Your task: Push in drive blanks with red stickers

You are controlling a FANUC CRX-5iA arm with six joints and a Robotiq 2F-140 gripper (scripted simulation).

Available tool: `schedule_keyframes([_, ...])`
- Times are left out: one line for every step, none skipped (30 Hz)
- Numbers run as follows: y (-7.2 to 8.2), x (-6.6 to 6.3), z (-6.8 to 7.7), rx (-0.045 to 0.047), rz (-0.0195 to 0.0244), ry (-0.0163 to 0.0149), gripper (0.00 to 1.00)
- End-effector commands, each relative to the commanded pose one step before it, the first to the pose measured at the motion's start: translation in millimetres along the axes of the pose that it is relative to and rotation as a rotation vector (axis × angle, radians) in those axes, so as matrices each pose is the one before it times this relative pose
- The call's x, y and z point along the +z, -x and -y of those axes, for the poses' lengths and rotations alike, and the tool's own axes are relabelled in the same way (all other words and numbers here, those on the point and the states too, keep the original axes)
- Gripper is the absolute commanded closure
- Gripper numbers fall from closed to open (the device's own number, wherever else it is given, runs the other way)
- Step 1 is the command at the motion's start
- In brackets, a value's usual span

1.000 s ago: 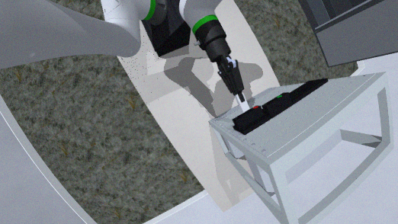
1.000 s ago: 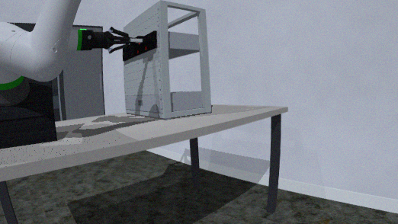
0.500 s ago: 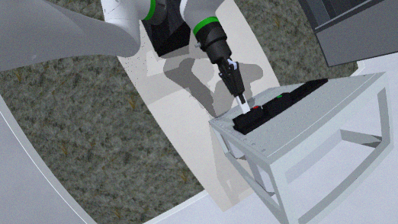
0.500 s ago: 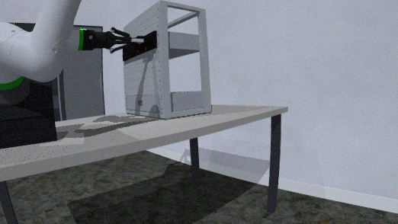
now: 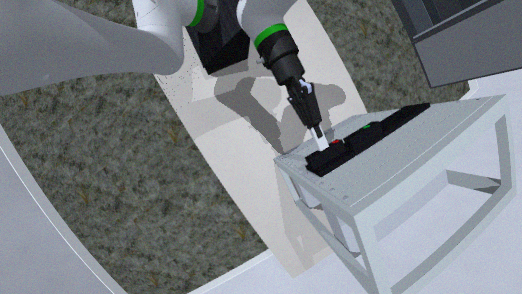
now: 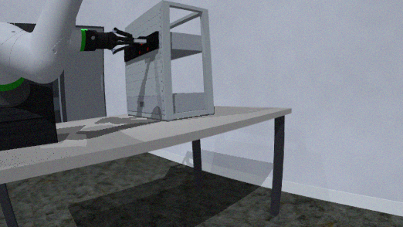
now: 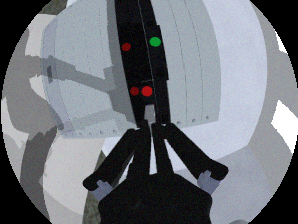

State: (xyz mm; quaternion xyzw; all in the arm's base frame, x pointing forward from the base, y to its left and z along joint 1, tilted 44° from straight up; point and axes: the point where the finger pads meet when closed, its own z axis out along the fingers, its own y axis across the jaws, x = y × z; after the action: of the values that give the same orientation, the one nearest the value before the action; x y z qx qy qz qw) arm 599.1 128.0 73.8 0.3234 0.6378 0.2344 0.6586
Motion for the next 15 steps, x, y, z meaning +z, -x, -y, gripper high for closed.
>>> schedule_keyframes([-0.05,3.28,-0.16,0.00024,0.00001,0.00017,1.0])
schedule_keyframes([0.0,1.7,0.01,0.0,0.0,0.0,1.0])
schedule_keyframes([0.0,1.59,0.01,0.0,0.0,0.0,1.0])
schedule_keyframes([0.0,1.29,0.01,0.0,0.0,0.0,1.0])
schedule_keyframes([0.0,0.85,0.01,0.0,0.0,0.0,1.0])
schedule_keyframes([0.0,0.39,0.0,0.0,0.0,0.0,1.0])
schedule_keyframes([0.0,0.07,0.0,0.0,0.0,0.0,1.0])
schedule_keyframes([0.0,0.0,0.0,0.0,0.0,0.0,1.0])
schedule_keyframes([0.0,0.0,0.0,0.0,0.0,0.0,1.0])
schedule_keyframes([0.0,0.0,0.0,0.0,0.0,0.0,1.0])
schedule_keyframes([0.0,0.0,0.0,0.0,0.0,0.0,1.0])
schedule_keyframes([0.0,0.0,0.0,0.0,0.0,0.0,1.0])
schedule_keyframes([0.0,0.0,0.0,0.0,0.0,0.0,1.0])
schedule_keyframes([0.0,0.0,0.0,0.0,0.0,0.0,1.0])
schedule_keyframes([0.0,0.0,0.0,0.0,0.0,0.0,1.0])
